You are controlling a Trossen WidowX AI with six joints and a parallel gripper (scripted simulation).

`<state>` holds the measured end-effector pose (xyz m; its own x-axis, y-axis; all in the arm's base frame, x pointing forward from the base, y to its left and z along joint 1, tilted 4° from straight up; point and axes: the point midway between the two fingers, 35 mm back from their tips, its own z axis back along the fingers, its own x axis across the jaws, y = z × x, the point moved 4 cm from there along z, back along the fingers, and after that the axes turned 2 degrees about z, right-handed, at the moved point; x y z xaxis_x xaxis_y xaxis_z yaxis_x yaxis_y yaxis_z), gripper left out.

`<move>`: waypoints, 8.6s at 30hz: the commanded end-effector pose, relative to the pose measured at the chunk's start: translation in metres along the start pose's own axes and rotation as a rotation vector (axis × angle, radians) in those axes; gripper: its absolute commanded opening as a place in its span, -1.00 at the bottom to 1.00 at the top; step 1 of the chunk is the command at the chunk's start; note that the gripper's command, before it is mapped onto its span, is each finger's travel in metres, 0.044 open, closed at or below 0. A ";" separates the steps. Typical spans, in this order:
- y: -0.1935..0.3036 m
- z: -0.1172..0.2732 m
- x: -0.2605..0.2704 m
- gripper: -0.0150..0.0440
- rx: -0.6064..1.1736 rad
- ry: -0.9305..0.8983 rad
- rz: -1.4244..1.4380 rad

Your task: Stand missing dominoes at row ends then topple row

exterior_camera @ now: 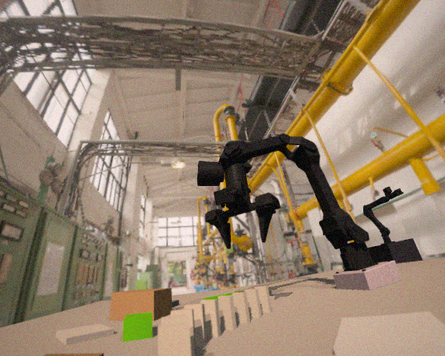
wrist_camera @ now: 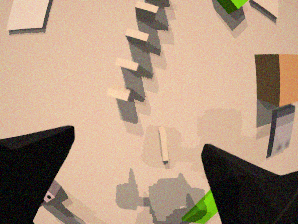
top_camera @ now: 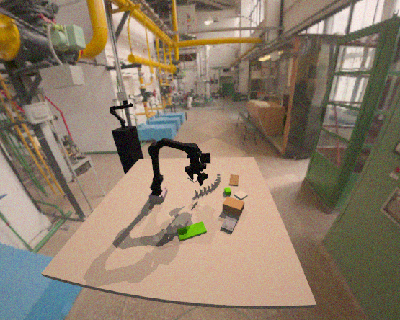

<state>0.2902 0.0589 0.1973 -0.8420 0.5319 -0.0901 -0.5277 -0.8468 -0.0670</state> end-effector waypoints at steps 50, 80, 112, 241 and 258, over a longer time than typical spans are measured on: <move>0.046 -0.131 -0.037 0.47 0.012 -0.008 0.302; 0.046 -0.021 -0.036 -0.41 0.012 -0.007 0.302; 0.178 0.026 -0.005 -0.41 0.029 0.002 -0.678; 0.236 -0.123 0.047 -0.41 -1.288 0.551 -0.555; 0.235 -0.146 0.044 -0.41 -1.294 0.555 -0.555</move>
<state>0.1442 -0.1174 0.0364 -0.2713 0.9568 -0.1042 -0.0496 -0.1221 -0.9913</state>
